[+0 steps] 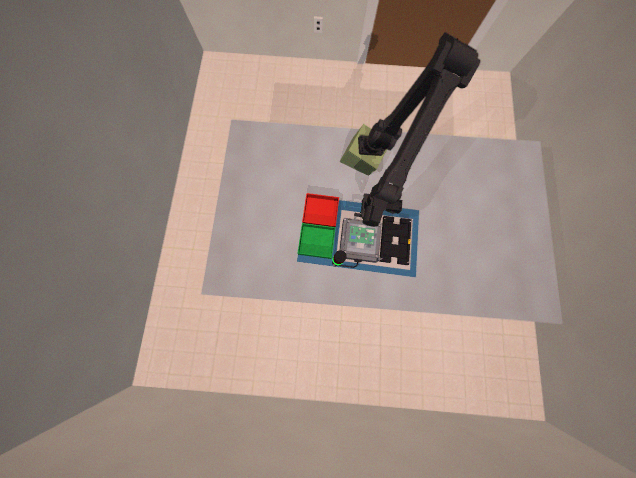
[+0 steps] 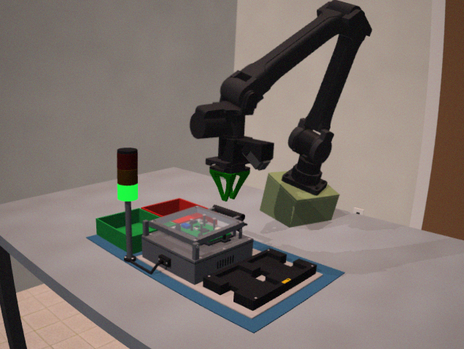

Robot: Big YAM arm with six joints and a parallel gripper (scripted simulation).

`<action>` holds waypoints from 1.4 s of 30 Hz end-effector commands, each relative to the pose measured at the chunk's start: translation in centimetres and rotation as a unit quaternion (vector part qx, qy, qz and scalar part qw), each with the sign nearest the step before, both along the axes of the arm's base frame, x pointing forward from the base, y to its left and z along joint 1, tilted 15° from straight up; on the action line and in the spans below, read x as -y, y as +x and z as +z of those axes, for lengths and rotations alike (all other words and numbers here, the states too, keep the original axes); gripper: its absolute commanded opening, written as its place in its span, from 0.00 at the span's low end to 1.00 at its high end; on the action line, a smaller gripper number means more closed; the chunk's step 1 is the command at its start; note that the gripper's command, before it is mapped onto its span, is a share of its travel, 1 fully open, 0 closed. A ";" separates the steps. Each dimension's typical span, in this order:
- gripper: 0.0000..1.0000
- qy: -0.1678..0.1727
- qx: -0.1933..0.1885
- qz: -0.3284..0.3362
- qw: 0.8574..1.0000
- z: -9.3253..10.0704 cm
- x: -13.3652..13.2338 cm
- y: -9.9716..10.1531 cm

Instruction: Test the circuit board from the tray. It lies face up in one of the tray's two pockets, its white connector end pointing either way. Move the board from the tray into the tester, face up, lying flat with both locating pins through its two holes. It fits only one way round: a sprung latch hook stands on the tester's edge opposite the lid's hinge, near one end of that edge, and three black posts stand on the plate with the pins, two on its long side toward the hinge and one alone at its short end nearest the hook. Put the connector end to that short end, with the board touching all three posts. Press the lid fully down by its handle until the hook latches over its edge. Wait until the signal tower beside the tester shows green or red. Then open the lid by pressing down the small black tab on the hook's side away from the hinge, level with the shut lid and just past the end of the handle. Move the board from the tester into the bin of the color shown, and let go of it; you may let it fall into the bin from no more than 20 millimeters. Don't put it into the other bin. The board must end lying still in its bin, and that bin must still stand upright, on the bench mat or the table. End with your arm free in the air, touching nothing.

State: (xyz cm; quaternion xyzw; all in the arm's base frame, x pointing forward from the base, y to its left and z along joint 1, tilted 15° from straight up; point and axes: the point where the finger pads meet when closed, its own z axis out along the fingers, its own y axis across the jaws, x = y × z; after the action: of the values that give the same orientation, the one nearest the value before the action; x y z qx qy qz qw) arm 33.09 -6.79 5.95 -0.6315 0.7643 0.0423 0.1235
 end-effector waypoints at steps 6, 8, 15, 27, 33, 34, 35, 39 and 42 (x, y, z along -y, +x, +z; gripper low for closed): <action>0.26 0.001 0.002 -0.001 1.000 -0.7 -0.4 0.3; 0.26 0.000 0.003 -0.002 1.000 -0.9 -0.4 0.3; 0.26 -0.004 0.016 -0.007 1.000 -0.7 -0.1 0.5; 0.26 -0.002 0.009 -0.001 1.000 -1.6 -0.6 0.5; 0.26 -0.002 0.009 -0.001 1.000 -1.6 -0.6 0.5; 0.26 -0.002 0.009 -0.001 1.000 -1.6 -0.6 0.5; 0.26 -0.002 0.009 -0.001 1.000 -1.6 -0.6 0.5; 0.26 -0.002 0.009 -0.001 1.000 -1.6 -0.6 0.5; 0.26 -0.001 0.006 -0.001 1.000 -1.8 -0.7 0.4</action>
State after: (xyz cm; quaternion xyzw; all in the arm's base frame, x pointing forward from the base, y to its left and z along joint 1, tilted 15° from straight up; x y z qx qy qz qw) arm 33.21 -6.35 4.24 -0.6315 0.7642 0.0426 0.1238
